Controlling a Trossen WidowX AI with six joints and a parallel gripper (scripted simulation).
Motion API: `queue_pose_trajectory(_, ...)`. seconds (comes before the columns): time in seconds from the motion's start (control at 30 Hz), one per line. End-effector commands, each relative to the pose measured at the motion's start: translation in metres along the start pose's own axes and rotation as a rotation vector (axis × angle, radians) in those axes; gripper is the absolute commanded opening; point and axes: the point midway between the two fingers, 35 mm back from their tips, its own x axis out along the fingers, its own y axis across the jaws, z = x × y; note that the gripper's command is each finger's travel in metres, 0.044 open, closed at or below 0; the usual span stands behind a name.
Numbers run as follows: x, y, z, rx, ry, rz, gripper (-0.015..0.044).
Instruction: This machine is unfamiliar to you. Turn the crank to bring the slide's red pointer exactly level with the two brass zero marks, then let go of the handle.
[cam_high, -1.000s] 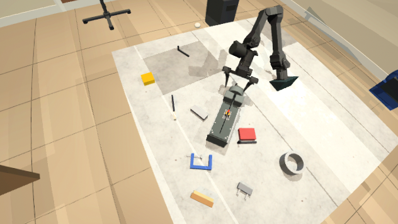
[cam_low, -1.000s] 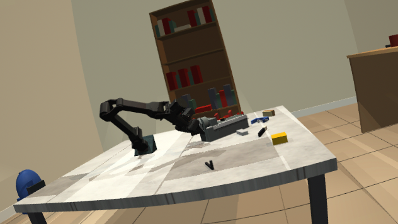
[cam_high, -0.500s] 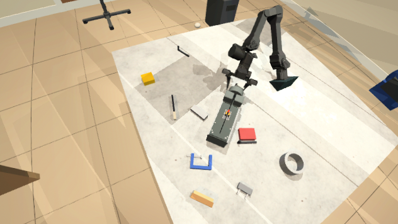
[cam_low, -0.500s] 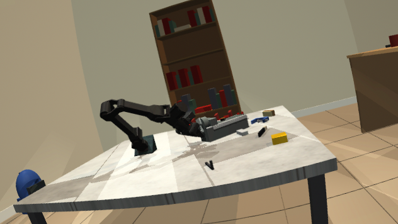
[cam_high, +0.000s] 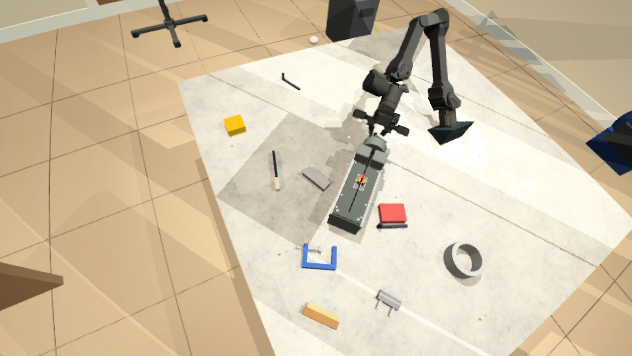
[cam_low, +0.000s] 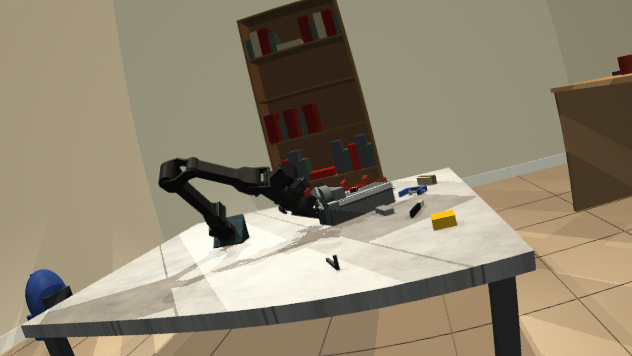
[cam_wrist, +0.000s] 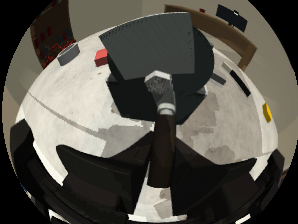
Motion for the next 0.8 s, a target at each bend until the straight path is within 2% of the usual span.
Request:
queue_pose_trajectory(0.0, 0.000, 0.001, 0.000, -0.006, -0.003, 0.002, 0.0000)
queue_pose_trajectory(0.77, 0.004, 0.012, -0.003, -0.006, -0.002, 0.002, 0.0000)
